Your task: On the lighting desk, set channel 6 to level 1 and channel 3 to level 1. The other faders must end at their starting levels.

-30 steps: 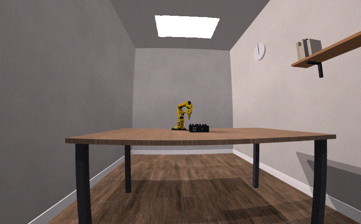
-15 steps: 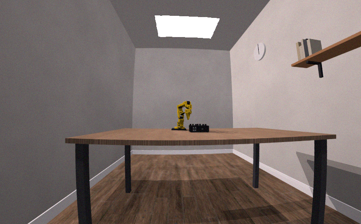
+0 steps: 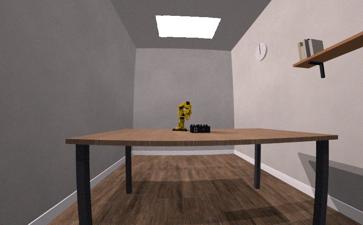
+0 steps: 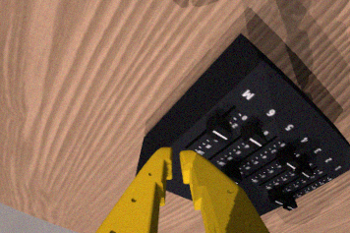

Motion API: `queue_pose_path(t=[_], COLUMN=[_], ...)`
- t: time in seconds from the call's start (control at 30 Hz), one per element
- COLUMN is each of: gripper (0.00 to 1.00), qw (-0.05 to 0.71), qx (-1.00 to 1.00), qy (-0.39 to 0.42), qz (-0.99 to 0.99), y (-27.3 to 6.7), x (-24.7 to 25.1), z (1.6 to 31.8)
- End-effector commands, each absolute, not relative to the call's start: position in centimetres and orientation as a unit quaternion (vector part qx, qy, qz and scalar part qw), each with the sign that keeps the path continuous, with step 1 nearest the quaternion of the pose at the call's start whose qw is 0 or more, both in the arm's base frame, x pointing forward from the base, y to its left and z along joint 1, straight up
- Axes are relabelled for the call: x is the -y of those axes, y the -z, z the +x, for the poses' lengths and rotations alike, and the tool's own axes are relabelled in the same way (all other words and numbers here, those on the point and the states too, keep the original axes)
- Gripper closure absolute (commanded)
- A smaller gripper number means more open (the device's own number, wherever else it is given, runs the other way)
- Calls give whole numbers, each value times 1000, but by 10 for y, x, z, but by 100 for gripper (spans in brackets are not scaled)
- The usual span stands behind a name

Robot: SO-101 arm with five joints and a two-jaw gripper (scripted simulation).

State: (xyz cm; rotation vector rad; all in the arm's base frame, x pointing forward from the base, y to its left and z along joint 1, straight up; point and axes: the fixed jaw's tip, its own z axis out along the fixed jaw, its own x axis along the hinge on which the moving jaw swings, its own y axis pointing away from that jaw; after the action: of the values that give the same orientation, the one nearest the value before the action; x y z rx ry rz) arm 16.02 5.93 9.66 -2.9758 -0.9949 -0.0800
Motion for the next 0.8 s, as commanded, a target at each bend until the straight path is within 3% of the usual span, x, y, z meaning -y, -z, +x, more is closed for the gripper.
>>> queue_pose_path(t=[0.0,0.77], gripper=[100,100], qw=[4,16], qx=[244,-235], qy=[38,42], qz=[-969,-971], y=[-99,-101], x=[-53,-16], z=[163,167])
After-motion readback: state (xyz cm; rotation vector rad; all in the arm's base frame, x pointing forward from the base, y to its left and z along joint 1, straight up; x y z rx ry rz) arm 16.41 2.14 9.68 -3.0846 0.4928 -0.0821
